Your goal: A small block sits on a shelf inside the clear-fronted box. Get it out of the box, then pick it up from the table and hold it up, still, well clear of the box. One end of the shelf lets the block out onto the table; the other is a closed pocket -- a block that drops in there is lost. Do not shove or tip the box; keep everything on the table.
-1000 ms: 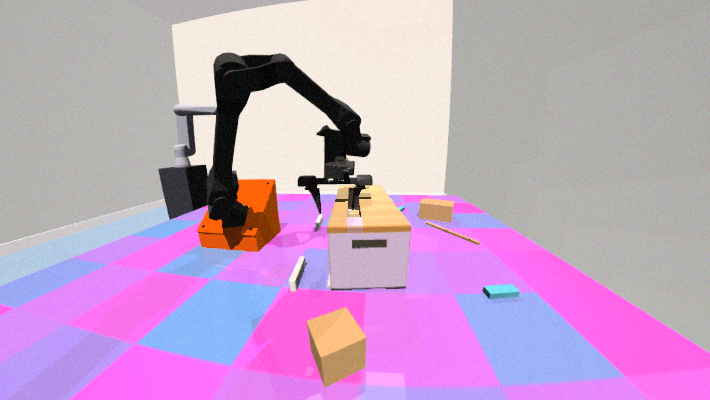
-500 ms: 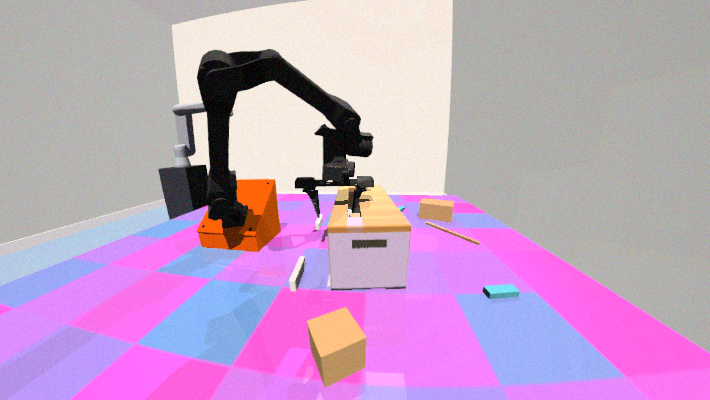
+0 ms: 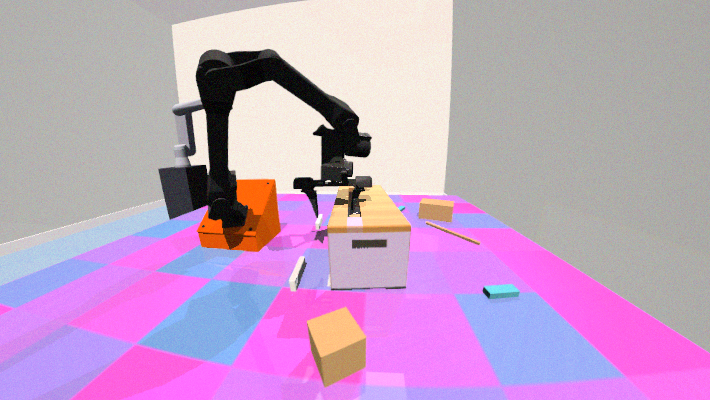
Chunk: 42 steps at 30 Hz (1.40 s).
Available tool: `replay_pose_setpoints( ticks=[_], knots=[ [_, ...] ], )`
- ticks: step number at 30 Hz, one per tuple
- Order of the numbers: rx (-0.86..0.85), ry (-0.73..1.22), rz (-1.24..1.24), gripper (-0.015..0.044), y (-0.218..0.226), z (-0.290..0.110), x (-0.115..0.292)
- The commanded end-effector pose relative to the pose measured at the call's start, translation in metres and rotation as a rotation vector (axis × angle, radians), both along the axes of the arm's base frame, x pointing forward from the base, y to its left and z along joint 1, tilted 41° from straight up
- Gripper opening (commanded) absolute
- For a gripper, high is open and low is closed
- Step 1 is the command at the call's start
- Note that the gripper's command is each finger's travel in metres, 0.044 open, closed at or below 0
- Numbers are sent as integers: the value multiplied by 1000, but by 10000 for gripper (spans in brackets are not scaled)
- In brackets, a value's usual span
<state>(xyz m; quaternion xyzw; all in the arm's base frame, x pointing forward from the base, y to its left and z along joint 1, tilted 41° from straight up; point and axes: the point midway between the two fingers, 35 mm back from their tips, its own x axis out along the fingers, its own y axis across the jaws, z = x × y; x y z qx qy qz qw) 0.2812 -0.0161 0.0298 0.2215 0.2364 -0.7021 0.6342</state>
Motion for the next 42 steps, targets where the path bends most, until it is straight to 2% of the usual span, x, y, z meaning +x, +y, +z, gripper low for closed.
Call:
replay_pose_setpoints(
  ticks=[1,42],
  knots=[
    [3,3,-4,400,0,-1,-2],
    [1,3,-4,400,-31,26,-3]
  ],
)
